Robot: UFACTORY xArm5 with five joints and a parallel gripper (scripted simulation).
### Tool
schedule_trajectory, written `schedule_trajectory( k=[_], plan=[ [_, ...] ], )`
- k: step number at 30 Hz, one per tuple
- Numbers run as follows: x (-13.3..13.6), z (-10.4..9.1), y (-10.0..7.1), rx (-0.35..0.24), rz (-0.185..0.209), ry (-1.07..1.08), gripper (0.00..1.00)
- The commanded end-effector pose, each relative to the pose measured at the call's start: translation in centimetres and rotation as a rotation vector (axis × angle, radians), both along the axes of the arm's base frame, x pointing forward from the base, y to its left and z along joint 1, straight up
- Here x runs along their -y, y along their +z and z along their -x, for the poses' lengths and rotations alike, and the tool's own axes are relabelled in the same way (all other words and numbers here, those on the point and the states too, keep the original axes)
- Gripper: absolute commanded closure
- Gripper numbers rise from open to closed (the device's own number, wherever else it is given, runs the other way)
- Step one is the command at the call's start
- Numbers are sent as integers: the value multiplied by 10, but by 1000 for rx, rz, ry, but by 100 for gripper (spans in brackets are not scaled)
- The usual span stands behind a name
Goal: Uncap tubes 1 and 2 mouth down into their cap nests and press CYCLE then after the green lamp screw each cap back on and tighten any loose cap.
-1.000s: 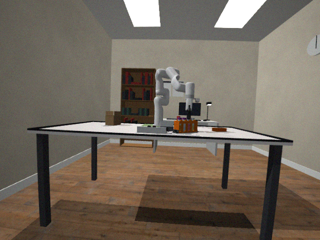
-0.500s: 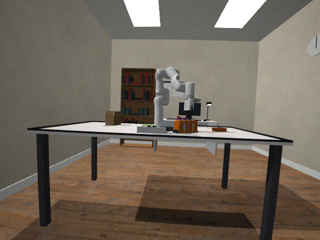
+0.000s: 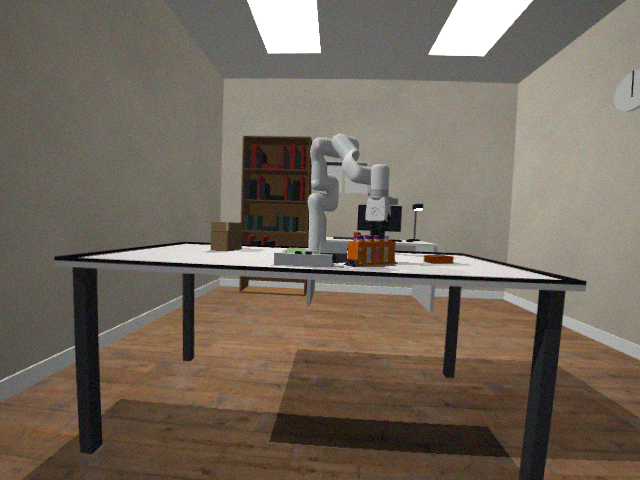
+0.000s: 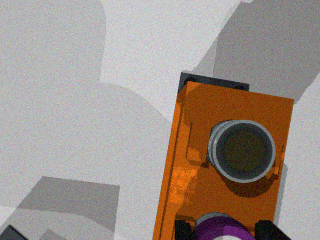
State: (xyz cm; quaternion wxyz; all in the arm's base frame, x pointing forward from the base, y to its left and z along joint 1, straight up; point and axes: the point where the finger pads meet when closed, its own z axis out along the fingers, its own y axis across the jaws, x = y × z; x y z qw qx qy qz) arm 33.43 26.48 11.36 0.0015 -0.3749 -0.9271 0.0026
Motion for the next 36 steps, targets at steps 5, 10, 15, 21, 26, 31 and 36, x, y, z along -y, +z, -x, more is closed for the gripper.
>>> schedule_trajectory(
  k=[5,10,15,21,26,31,36],
  plan=[
    [-1,-1,1,5,1,421,100],
    [-1,-1,2,4,1,588,100],
    [-1,-1,2,4,1,622,100],
    [-1,-1,2,4,1,622,54],
    [-1,-1,2,4,1,622,54],
    [-1,-1,2,4,1,622,54],
    [-1,-1,1,6,1,372,54]
  ],
)
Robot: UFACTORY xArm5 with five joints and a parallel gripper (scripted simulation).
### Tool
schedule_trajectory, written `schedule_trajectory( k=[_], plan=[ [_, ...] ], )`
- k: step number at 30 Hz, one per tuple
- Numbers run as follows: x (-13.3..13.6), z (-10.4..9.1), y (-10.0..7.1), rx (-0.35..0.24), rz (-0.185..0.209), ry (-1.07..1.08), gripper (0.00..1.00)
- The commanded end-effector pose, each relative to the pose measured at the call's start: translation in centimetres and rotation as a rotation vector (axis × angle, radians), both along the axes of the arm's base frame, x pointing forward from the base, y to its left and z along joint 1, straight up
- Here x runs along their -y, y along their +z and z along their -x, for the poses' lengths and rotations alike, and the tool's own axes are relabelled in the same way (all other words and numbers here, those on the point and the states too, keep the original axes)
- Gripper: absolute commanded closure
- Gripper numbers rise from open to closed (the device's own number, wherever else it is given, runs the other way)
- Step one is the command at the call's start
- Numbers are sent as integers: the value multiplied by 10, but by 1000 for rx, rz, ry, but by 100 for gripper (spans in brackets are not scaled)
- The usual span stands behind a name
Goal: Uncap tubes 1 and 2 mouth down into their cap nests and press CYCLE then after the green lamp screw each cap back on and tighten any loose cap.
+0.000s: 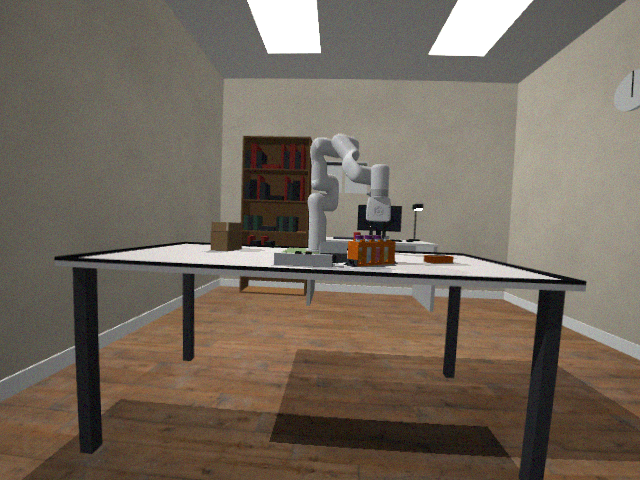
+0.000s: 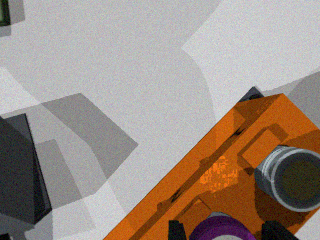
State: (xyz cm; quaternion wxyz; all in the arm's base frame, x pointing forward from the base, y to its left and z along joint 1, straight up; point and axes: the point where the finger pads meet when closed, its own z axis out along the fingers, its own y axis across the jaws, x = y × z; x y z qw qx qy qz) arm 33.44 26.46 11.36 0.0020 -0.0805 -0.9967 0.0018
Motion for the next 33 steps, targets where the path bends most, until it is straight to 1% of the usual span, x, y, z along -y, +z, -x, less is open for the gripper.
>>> schedule_trajectory(
  k=[1,3,5,6,20,22,23,33],
  plan=[
    [-1,-1,1,8,2,-279,54],
    [-1,-1,1,8,2,-325,54],
    [-1,-1,1,8,2,-325,54],
    [-1,-1,1,9,3,-427,54],
    [-1,-1,1,10,3,-911,54],
    [-1,-1,1,10,3,-911,54],
    [-1,-1,1,11,3,-1015,54],
    [-1,-1,1,11,3,-1357,54]
  ],
)
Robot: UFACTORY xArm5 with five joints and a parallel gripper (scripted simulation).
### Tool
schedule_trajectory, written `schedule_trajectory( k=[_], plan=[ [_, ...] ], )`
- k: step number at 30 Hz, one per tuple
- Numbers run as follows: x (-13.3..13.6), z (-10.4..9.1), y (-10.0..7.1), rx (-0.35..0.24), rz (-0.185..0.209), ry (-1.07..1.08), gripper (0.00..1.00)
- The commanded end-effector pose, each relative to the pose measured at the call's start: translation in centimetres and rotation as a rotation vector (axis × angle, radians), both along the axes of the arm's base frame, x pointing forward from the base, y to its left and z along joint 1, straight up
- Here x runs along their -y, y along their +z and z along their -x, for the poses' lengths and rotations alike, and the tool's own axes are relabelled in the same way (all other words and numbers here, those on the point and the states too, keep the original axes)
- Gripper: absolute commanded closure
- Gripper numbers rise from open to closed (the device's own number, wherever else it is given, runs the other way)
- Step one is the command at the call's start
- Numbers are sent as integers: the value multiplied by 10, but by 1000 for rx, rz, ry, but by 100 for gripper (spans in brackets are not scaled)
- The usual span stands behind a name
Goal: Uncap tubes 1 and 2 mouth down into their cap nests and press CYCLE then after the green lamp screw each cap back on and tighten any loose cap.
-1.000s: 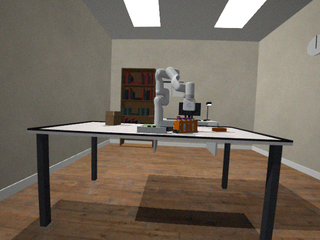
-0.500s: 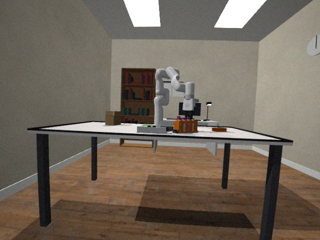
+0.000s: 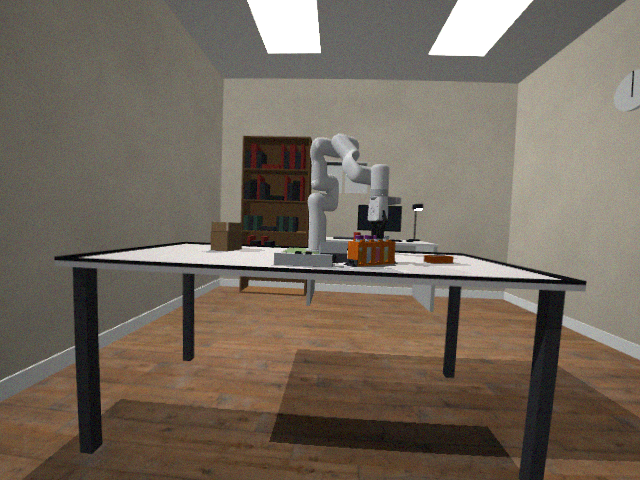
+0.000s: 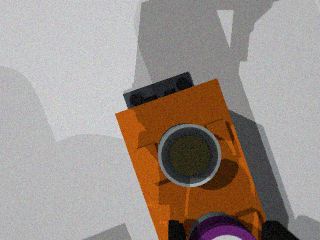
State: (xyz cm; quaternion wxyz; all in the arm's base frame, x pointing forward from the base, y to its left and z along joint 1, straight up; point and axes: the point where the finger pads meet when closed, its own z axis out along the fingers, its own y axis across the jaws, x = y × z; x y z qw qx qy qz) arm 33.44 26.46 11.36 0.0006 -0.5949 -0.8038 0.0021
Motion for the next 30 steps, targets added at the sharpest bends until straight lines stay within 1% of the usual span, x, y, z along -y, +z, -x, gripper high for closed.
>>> schedule_trajectory(
  k=[1,4,6,7,15,16,30],
  plan=[
    [-1,-1,1,7,3,-279,54],
    [-1,-1,1,7,3,-385,54],
    [-1,-1,1,7,3,-385,54],
    [-1,-1,1,8,3,-443,54],
    [-1,-1,2,8,3,-443,54],
    [-1,-1,2,8,3,-443,100],
    [-1,-1,2,8,3,-443,100]
  ],
)
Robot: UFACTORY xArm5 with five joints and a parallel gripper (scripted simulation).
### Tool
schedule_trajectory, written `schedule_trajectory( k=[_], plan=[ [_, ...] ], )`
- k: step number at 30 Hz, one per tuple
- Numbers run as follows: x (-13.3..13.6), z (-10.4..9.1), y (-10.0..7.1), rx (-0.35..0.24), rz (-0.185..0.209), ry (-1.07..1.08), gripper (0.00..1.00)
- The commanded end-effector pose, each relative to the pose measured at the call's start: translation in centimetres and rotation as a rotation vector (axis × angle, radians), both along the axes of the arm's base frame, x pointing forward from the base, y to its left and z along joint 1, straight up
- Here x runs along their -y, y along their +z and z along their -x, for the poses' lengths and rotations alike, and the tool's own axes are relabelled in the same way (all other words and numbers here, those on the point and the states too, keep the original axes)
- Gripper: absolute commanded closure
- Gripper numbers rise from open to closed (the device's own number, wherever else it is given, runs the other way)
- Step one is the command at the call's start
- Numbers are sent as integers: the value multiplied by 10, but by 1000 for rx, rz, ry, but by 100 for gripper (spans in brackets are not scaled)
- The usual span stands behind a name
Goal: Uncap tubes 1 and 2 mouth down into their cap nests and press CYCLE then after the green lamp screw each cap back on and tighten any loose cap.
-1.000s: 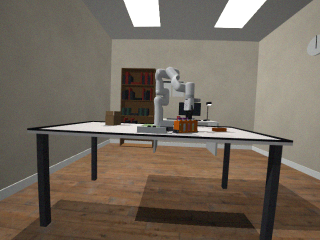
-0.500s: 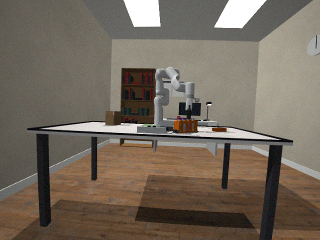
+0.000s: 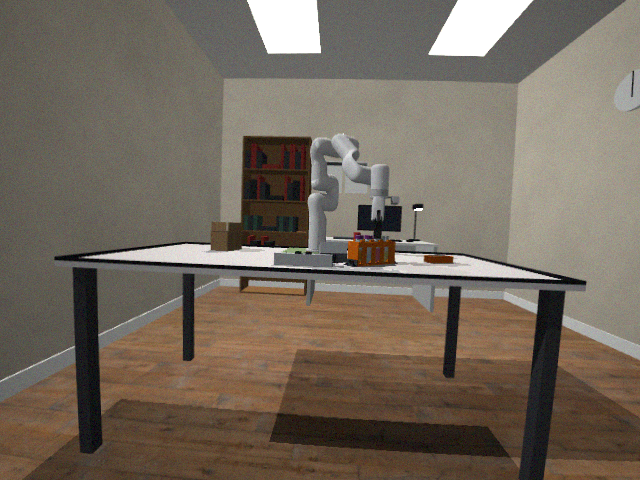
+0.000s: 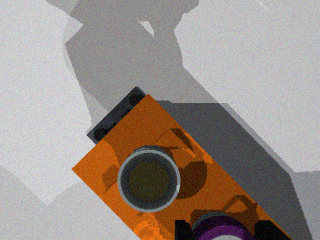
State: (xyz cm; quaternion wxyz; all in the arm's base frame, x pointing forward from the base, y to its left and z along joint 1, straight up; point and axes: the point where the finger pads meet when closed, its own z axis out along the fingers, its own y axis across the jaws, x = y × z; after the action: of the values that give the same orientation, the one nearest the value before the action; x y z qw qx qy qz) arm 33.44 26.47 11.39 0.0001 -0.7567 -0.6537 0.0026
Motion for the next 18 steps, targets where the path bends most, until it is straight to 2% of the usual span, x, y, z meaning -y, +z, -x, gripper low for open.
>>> schedule_trajectory(
  k=[1,7,10,18],
  plan=[
    [-1,-1,1,6,2,50,100],
    [-1,-1,2,5,2,345,100],
    [-1,-1,2,5,2,373,100],
    [-1,-1,2,3,1,705,100]
  ],
)
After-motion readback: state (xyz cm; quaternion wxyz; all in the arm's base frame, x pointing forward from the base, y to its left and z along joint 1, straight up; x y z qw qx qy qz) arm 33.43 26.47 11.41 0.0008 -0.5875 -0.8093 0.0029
